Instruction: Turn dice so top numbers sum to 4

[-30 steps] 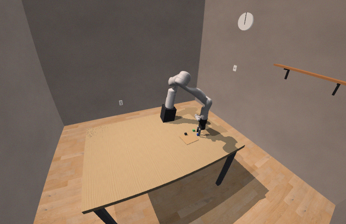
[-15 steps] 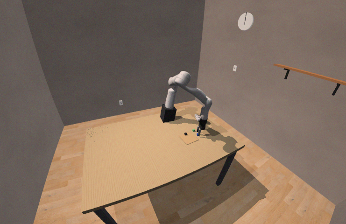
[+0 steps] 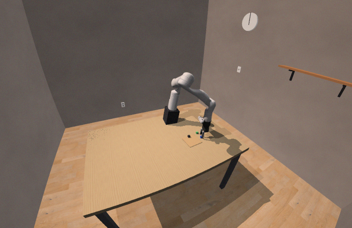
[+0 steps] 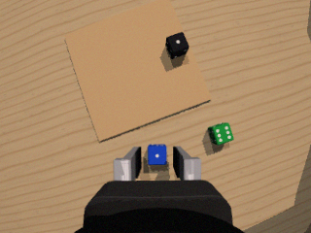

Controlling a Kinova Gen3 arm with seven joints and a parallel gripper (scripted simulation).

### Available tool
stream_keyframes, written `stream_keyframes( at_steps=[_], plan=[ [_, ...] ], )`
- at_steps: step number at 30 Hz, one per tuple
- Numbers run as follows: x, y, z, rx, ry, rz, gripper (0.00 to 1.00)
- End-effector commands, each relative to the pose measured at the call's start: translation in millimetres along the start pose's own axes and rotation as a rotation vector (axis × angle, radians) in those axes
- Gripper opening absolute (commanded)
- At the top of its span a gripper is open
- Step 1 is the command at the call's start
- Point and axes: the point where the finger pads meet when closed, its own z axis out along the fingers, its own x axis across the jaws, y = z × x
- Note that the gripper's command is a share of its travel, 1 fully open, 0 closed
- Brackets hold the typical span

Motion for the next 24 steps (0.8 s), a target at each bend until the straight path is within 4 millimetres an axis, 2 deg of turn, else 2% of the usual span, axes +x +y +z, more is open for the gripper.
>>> stream_keyframes(
  at_steps=[1,14,24],
  plan=[
    [-0.6,0.3,-0.6,-0.001,-0.002,0.0,0.7],
    [-0.6,0.3,-0.1,-0.001,-0.002,0.0,0.7],
    [-0.6,0.3,7.6,-0.001,-0.002,0.0,0.7]
  ],
)
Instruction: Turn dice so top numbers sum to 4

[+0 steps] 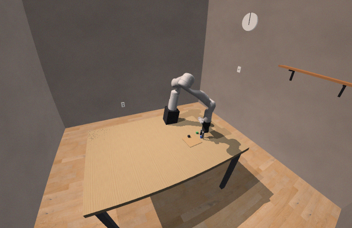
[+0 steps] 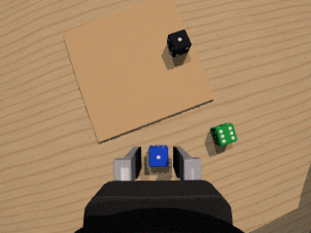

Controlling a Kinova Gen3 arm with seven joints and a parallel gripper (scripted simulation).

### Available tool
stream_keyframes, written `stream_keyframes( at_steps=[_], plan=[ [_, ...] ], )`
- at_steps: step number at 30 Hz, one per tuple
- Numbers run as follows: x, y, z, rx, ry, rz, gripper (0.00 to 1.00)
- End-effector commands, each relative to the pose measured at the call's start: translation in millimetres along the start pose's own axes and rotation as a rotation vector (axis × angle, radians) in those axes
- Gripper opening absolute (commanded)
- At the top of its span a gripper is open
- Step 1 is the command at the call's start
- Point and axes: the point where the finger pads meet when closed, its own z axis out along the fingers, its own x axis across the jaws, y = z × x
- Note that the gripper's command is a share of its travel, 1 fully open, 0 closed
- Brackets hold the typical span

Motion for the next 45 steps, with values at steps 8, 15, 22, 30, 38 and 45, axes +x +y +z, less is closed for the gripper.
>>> stream_keyframes(
  at_steps=[8,15,22,30,38,45],
  plan=[
    [1,1,14,-0.001,0.001,-0.001,0.7],
    [1,1,19,-0.001,0.001,-0.001,0.7],
    [1,1,19,-0.001,0.001,-0.001,0.7],
    [1,1,19,-0.001,0.001,-0.001,0.7],
    [1,1,19,-0.001,0.001,-0.001,0.7],
    [1,1,19,-0.001,0.001,-0.001,0.7]
  ],
)
